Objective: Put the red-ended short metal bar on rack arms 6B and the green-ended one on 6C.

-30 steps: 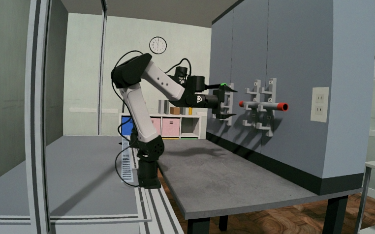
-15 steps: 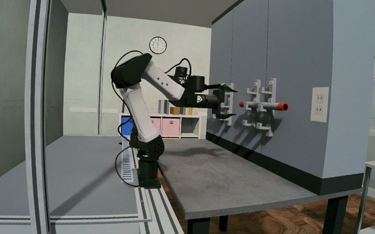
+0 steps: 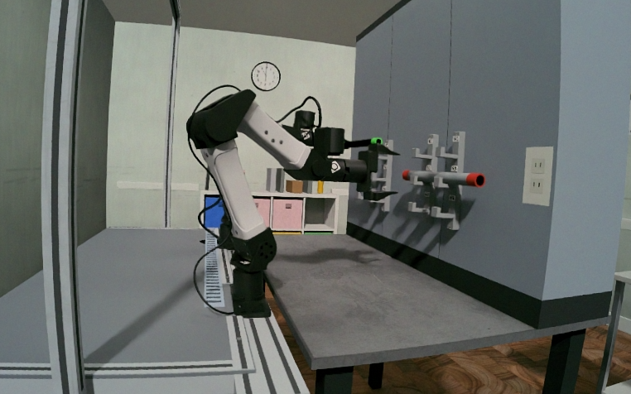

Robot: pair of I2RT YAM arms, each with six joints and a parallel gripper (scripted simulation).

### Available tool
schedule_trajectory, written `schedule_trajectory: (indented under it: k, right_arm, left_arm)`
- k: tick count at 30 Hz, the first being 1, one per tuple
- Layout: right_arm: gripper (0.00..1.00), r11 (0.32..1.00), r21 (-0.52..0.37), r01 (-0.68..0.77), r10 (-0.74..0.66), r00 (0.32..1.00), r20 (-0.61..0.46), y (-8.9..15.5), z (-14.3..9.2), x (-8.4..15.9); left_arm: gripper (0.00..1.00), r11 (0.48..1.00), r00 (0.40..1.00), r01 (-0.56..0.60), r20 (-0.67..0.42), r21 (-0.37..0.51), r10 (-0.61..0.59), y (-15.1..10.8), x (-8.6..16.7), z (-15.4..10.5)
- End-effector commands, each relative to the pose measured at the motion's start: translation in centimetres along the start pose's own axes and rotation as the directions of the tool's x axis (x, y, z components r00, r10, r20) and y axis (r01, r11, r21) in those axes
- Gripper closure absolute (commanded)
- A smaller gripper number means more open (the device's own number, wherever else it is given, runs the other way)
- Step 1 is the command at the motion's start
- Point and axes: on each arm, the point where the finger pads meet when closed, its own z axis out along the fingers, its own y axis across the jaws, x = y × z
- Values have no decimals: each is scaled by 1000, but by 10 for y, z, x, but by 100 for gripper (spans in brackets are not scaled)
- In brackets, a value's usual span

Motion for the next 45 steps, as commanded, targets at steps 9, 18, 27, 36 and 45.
schedule_trajectory:
  k: [9, 18, 27, 36, 45]
  right_arm:
    - [0, 1000, 1, -7, 7, 1000, -7, 0, -1, 2]
    - [0, 1000, 1, -7, 7, 1000, -7, 0, -1, 2]
    - [0, 1000, 1, -7, 7, 1000, -7, 0, -1, 2]
    - [0, 1000, 1, -7, 7, 1000, -7, 0, -1, 2]
    - [0, 1000, 1, -7, 7, 1000, -7, 0, -1, 2]
  left_arm:
    - [100, 996, 1000, 2, 3, -88, -2, 28, 2, 1]
    - [100, 996, 1000, 2, 3, -88, -2, 24, 1, 2]
    - [100, 996, 1000, 2, 3, -88, -2, 11, -16, 5]
    - [100, 996, 1000, 2, 3, -88, -2, 2, -29, 6]
    - [100, 996, 1000, 2, 3, -88, -2, -7, -46, 7]
